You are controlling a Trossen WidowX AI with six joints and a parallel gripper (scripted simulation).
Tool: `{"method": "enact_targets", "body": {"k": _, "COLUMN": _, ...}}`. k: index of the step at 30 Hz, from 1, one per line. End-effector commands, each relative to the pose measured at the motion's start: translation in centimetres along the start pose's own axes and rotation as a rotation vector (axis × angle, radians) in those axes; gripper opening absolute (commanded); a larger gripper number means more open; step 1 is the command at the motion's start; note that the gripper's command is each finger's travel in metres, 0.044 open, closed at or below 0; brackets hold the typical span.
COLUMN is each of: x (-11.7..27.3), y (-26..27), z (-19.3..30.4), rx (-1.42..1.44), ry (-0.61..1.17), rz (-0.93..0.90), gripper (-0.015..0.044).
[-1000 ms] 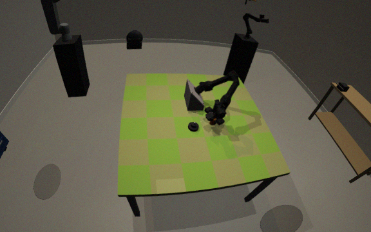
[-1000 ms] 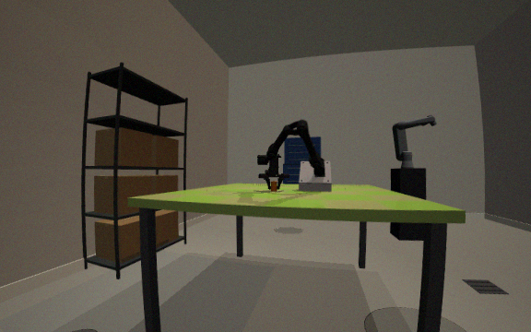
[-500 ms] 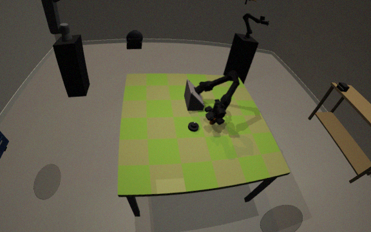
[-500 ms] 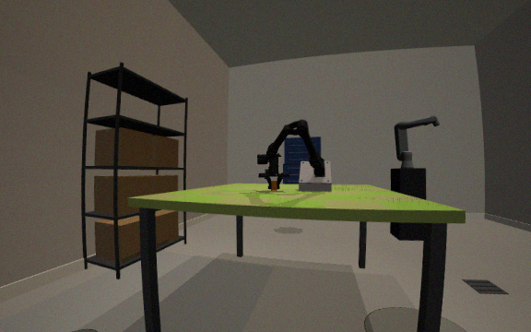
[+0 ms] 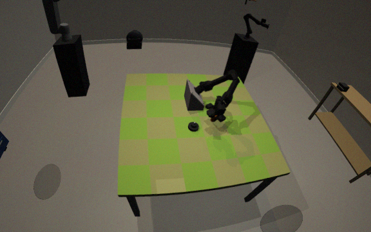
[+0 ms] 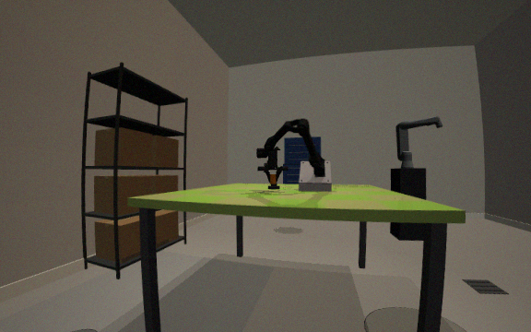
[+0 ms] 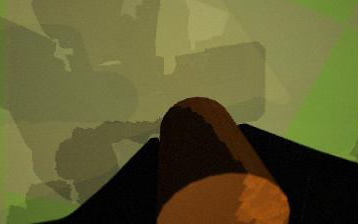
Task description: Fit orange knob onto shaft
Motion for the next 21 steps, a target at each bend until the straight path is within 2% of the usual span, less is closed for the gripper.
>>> {"method": "enact_targets", "body": {"k": 1, "x": 1.6, "y": 0.2, "z": -0.1, "rx": 0.006, "ry": -0.01, "rz": -0.005, "gripper": 0.0}}
{"method": "enact_targets", "body": {"k": 21, "x": 7.9, "y": 0.2, "z": -0.4, "rx": 0.006, "ry": -0.002, "rz": -0.006, "gripper": 0.0}}
Point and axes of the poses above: the point midway between the two fingers, 35 mm back from their tips, its own x axis back along the fingers, its own y axis across the jaws, z = x × y, the point moved 10 cm from there along x, back along the fingers, and after that the axes turned 4 degrees about -x, right-handed, at the moved point
